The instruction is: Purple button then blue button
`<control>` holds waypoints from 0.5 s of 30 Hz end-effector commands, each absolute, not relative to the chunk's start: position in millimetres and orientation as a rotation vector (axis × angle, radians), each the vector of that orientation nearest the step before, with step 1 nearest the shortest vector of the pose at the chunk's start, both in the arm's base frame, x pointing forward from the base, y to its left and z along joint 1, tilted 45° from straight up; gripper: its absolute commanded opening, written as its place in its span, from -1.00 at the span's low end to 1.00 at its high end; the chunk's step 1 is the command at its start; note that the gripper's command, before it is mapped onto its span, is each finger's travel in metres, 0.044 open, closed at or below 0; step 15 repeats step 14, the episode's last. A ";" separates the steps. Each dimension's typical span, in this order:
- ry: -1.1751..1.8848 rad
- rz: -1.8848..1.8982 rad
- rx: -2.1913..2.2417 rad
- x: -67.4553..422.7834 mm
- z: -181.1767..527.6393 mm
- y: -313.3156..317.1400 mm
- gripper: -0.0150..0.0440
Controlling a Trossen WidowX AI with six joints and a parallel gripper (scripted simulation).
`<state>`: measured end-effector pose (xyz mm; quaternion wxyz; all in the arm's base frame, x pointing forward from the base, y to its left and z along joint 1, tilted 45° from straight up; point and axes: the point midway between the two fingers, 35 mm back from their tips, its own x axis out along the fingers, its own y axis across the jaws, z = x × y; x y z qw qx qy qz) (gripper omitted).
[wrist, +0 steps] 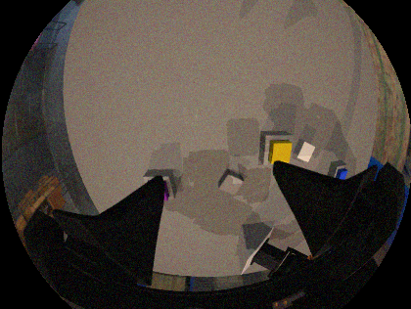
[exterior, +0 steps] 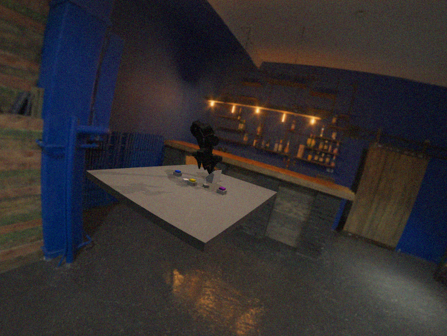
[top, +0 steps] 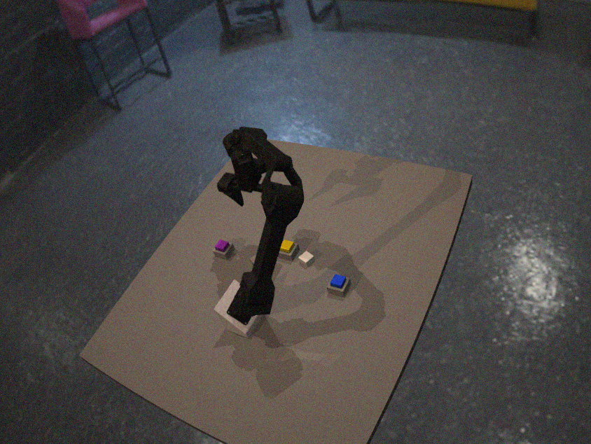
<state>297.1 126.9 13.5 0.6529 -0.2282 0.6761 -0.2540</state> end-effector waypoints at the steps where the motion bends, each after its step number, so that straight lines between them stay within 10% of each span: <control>1: 1.524 -0.614 -0.524 282.0 -23.4 168.1 0.86; 15: 1.504 -0.660 -0.537 259.7 -62.0 200.9 0.86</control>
